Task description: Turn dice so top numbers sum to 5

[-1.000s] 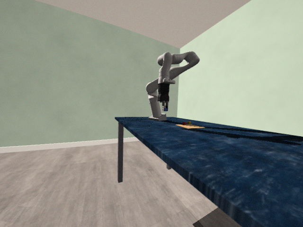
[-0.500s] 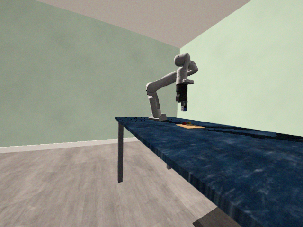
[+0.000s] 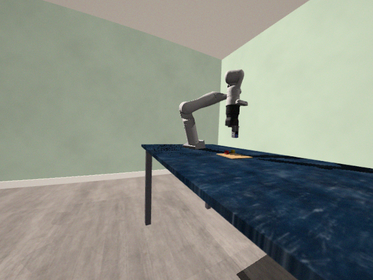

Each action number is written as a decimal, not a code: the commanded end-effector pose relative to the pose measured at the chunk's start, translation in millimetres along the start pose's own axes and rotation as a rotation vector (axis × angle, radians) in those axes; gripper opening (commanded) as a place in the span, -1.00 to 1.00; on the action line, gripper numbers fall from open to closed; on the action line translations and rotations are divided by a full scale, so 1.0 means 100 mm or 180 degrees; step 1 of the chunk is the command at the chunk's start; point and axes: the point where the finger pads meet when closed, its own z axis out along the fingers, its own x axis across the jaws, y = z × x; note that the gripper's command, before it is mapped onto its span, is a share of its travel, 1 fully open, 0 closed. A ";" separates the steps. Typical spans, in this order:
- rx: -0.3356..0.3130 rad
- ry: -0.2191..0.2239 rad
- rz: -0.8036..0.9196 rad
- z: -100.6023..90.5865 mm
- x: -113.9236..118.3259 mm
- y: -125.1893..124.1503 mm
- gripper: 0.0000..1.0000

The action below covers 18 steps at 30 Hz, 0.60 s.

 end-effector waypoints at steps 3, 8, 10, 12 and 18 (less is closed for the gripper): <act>0.0006 0.0004 -0.0012 -0.01 -0.01 0.00 -0.19; 0.0006 0.0004 -0.0012 -0.01 -0.01 0.00 -0.19; 0.0006 0.0004 -0.0012 0.00 -0.01 0.00 -0.19; 0.0006 0.0004 -0.0012 0.02 -0.01 0.00 -0.19; 0.0006 0.0004 -0.0012 0.17 -0.01 0.00 -0.19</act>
